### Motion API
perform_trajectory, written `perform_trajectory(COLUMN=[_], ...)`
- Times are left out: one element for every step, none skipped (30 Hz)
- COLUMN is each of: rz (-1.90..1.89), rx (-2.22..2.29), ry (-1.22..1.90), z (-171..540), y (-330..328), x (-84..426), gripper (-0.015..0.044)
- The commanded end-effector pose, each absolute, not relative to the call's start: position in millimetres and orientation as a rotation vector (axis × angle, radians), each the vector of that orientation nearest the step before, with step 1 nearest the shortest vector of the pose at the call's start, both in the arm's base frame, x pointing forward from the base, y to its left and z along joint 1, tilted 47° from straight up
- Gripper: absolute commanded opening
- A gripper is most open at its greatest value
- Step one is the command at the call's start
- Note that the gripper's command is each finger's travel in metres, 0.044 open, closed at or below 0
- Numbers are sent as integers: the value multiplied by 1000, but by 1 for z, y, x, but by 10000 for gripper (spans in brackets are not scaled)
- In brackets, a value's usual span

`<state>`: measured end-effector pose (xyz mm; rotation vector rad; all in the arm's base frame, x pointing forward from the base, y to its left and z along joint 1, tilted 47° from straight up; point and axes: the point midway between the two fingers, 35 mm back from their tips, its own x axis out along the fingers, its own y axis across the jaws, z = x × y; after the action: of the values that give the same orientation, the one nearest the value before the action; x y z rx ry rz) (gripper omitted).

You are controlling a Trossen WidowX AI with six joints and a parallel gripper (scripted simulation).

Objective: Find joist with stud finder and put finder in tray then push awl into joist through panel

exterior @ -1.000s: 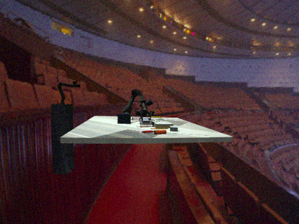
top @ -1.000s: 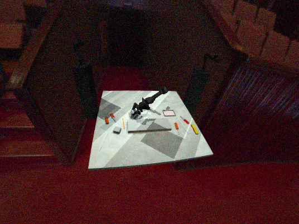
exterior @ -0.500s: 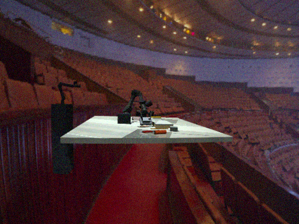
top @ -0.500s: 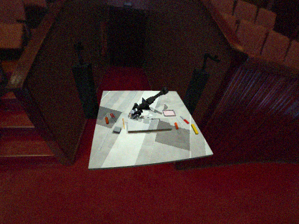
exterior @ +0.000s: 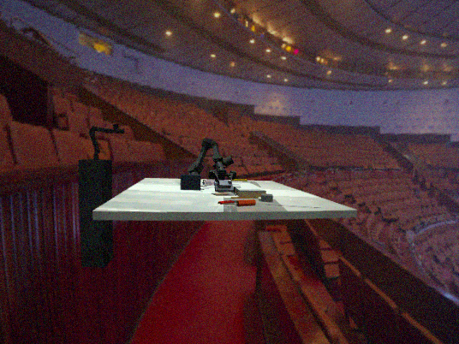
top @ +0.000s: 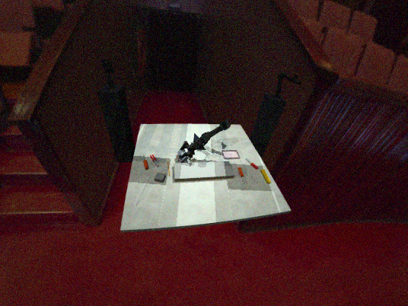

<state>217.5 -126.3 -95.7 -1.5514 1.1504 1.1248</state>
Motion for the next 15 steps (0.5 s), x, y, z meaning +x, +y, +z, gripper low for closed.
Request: perform_trajectory(rz=[1104, 1099, 1094, 1088, 1083, 1077, 1072, 1066, 1060, 1054, 1053, 1052, 1051, 1061, 1052], rx=[-1570, -1575, -1581, -1586, -1591, -1596, -1601, -1607, -1612, -1617, -1618, -1619, -1619, -1615, -1622], ry=[1177, 1182, 1186, 1191, 1196, 1200, 1205, 1209, 1214, 1218, 1219, 1220, 1220, 1206, 1211], z=[-96, -96, -96, -96, -96, -96, -96, -96, -96, -95, -95, -95, -95, -95, -93], y=[-126, -126, -126, -125, -125, -125, -125, -125, -124, -124, -124, -124, -124, -124, -128], x=[216, 216, 216, 216, 216, 216, 216, 216, 216, 216, 216, 216, 216, 217, 217], gripper=[0, 0, 0, 0, 0, 0, 0, 0, 0, 0, 0, 0, 0, 0, 0])
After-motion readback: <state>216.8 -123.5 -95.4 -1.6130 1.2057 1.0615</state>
